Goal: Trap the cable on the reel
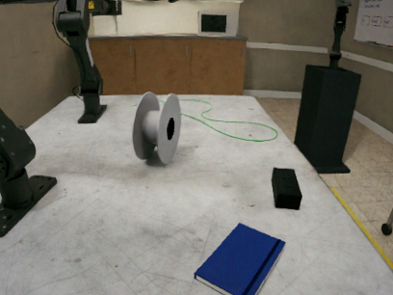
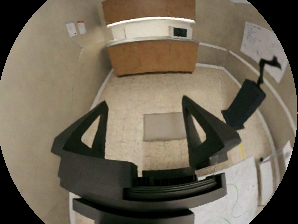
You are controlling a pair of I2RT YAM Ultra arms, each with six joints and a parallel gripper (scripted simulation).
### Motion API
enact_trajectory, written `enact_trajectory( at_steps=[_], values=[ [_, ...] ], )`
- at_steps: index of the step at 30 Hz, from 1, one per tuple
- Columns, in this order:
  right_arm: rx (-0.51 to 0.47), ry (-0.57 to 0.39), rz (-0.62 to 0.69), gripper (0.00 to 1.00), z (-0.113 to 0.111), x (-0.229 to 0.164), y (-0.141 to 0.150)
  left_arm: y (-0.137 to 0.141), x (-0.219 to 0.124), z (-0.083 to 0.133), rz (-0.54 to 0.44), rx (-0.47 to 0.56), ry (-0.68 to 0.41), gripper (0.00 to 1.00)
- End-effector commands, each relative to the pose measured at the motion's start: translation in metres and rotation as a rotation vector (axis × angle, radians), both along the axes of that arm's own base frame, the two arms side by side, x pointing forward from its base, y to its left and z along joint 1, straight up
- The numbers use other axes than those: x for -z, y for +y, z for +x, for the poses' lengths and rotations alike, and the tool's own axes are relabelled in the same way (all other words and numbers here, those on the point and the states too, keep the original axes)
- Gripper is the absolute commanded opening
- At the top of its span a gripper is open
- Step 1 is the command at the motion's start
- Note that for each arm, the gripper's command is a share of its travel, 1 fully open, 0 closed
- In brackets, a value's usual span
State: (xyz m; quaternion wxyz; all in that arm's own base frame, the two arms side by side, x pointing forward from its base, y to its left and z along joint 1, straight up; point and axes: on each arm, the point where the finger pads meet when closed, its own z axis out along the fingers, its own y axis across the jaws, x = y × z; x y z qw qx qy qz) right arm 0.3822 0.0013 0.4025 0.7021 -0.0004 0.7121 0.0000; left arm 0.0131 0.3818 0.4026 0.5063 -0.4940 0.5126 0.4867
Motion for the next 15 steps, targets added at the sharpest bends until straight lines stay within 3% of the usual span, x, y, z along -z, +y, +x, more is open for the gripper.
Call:
enact_trajectory(
  at_steps=[1,11,15],
  values=[
    [0.004,-0.015,0.003,1.0,0.001,-0.0025,-0.0018,0.0022,-0.002,0.0002,0.013,-0.005,0.006,1.0],
    [0.004,-0.01,0.003,1.0,0.001,-0.0013,-0.0018,0.0022,-0.0009,0.0002,0.008,-0.005,0.006,1.0],
    [0.004,-0.01,0.003,0.95,0.001,-0.0013,-0.0018,0.0022,-0.0009,0.0002,0.008,-0.005,0.006,1.0]
  ],
)
